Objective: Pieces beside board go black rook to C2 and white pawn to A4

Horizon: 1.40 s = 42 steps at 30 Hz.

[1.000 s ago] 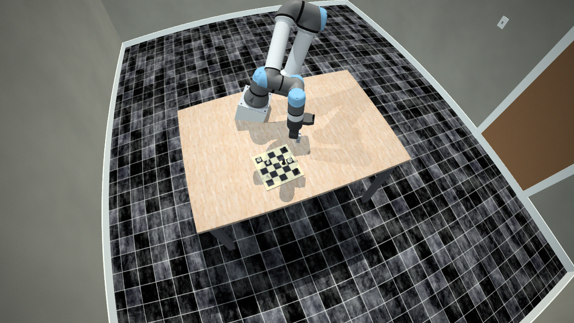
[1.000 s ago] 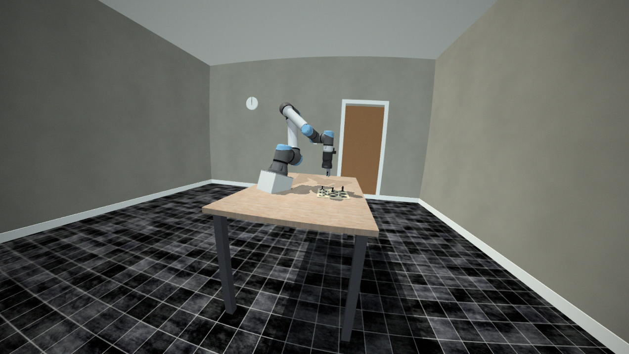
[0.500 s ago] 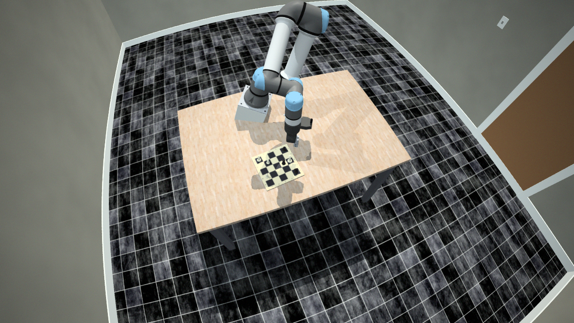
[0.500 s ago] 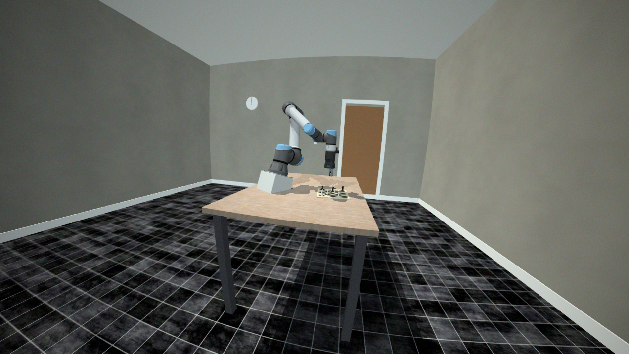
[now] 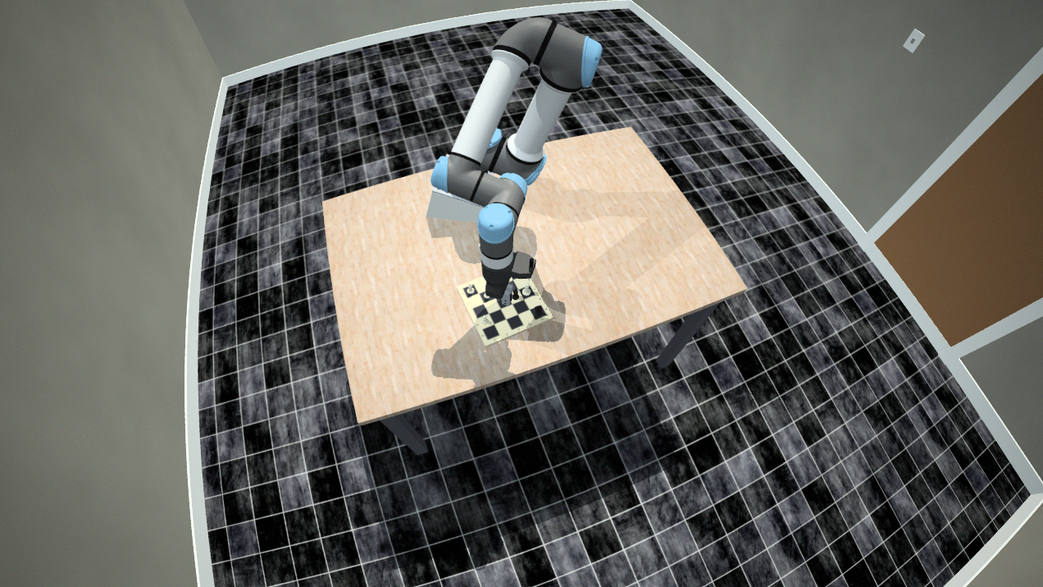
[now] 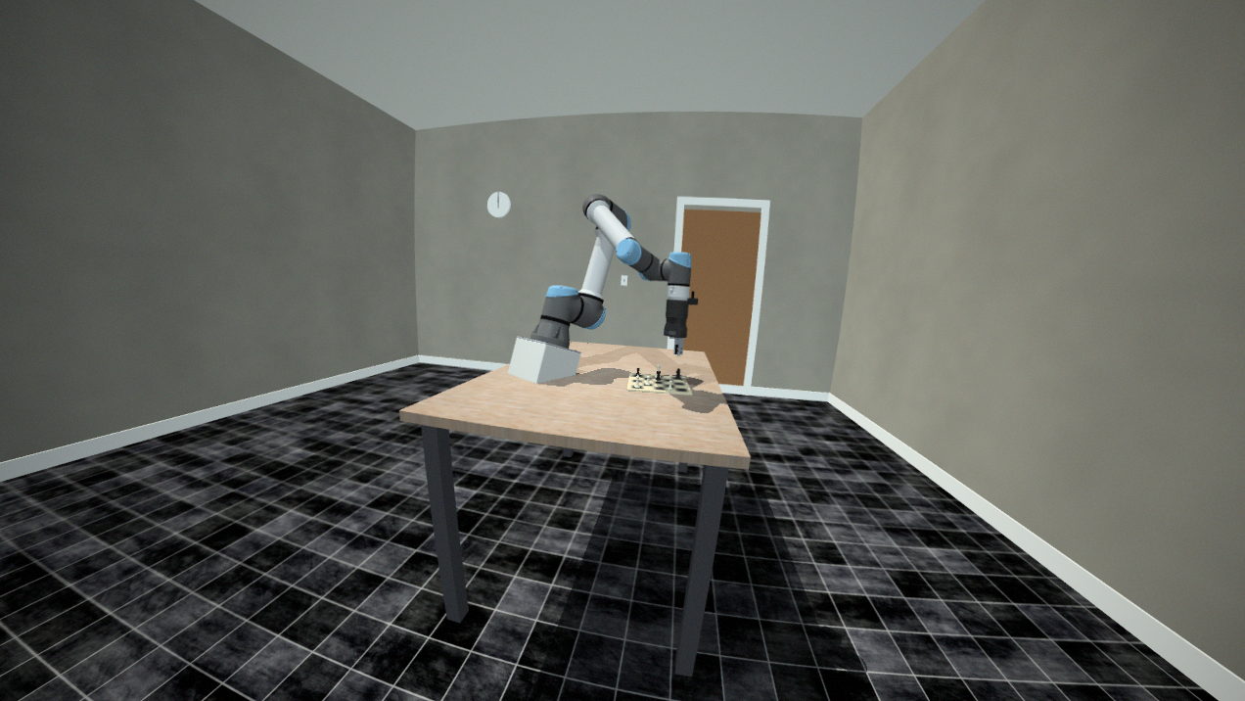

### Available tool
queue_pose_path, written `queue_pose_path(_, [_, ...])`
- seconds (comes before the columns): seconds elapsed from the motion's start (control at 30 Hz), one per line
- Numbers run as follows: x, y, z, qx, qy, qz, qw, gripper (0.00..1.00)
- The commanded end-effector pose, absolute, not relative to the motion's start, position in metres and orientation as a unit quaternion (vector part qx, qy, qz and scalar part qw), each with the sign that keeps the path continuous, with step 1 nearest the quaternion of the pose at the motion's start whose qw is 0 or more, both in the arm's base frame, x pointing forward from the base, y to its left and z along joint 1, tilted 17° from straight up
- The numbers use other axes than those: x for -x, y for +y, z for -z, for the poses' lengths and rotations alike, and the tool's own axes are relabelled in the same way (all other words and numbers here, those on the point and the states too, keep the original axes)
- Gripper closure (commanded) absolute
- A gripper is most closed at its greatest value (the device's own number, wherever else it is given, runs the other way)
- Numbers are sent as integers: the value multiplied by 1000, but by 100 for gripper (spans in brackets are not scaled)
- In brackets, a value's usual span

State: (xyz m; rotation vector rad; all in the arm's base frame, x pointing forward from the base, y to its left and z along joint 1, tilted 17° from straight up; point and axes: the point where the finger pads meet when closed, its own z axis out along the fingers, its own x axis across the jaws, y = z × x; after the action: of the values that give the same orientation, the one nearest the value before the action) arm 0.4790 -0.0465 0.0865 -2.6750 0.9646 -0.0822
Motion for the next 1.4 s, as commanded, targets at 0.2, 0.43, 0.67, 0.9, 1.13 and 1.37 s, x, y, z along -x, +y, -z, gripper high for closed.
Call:
queue_pose_path(0.2, [-496,-64,-79,927,343,27,149,100])
queue_pose_path(0.43, [-496,-64,-79,927,343,27,149,100])
queue_pose_path(0.67, [-497,-63,-76,927,343,26,149,100])
queue_pose_path(0.9, [-500,-57,-54,927,343,26,149,100])
queue_pose_path(1.13, [-504,-51,-31,927,343,26,149,100])
queue_pose_path(1.37, [-509,-43,-2,927,343,26,149,100])
